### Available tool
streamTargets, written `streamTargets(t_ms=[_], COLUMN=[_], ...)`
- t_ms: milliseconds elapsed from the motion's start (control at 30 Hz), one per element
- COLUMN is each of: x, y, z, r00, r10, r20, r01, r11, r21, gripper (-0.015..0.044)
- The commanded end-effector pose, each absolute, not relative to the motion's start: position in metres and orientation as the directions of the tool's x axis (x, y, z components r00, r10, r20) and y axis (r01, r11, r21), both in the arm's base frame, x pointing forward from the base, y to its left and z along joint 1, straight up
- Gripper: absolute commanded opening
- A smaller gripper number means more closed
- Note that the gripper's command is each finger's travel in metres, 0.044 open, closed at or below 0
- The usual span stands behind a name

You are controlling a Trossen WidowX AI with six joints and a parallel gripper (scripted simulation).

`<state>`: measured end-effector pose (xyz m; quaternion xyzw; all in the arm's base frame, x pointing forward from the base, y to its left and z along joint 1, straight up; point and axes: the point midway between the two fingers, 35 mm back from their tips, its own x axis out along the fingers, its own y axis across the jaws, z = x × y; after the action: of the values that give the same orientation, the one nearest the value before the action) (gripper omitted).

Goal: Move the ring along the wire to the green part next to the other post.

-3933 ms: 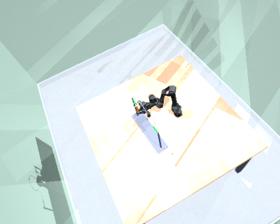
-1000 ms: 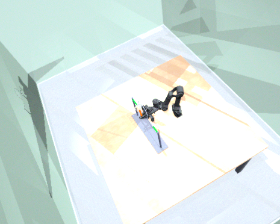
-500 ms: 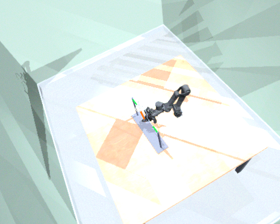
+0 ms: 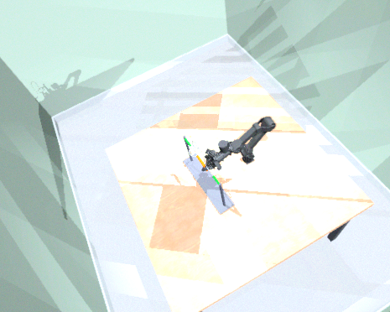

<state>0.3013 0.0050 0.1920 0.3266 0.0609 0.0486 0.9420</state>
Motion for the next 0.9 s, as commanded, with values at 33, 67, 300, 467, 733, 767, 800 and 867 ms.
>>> streamTargets(t_ms=[33,67,300,467,733,767,800,867], x=[0.293,0.291,0.279,0.27,0.257,0.256,0.254,0.251], y=[0.014,0.016,0.027,0.033,0.039,0.04,0.04,0.04], z=[0.206,0.208,0.225,0.239,0.262,0.265,0.268,0.273], r00=[0.98,0.977,0.955,0.931,0.886,0.879,0.872,0.861], r10=[0.173,0.183,0.258,0.324,0.431,0.445,0.459,0.483], r20=[-0.1,-0.107,-0.147,-0.166,-0.171,-0.169,-0.167,-0.162], r01=[-0.06,-0.059,-0.052,-0.045,-0.034,-0.033,-0.032,-0.029], r11=[0.732,0.72,0.632,0.555,0.428,0.41,0.393,0.364], r21=[0.679,0.691,0.773,0.831,0.903,0.911,0.919,0.931], gripper=[-0.015,-0.015,-0.015,-0.015,-0.015,-0.015,-0.015,-0.015])
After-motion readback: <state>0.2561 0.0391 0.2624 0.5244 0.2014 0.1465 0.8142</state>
